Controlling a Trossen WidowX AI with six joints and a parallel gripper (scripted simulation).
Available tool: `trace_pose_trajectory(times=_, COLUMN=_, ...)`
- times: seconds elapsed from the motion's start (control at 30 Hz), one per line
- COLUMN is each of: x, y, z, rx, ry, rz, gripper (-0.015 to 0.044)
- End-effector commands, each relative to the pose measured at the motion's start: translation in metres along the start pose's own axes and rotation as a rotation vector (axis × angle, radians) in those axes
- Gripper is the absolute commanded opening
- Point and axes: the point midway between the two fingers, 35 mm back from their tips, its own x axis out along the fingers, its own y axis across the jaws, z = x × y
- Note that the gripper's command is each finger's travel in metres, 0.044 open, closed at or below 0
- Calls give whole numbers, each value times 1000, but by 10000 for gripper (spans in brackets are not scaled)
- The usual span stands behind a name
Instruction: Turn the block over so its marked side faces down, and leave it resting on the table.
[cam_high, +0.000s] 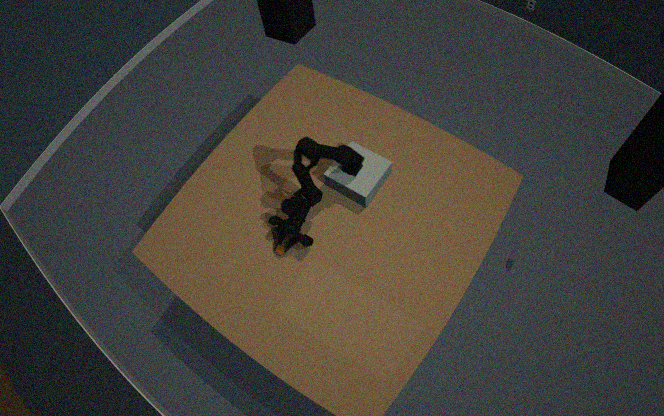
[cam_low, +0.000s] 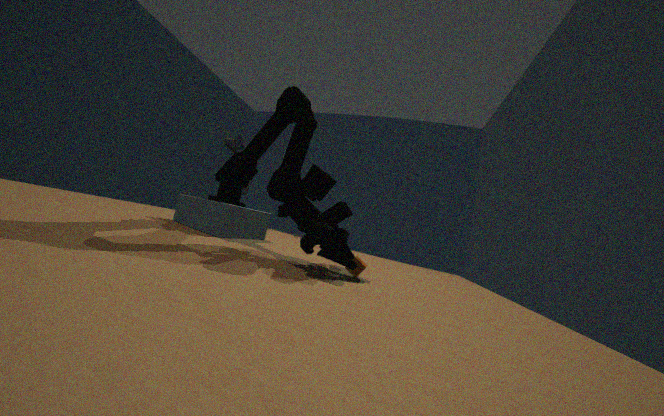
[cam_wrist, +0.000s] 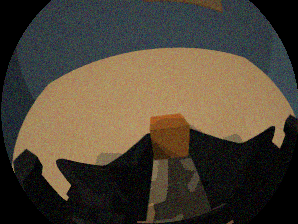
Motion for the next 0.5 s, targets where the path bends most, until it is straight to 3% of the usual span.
trace_pose_trajectory(times=0.0, x=-2, y=0, z=0, rx=4, ry=-26, rz=2, gripper=0)
trace_pose_trajectory(times=0.47, x=-2, y=0, z=0, rx=4, ry=-34, rz=2, gripper=0)
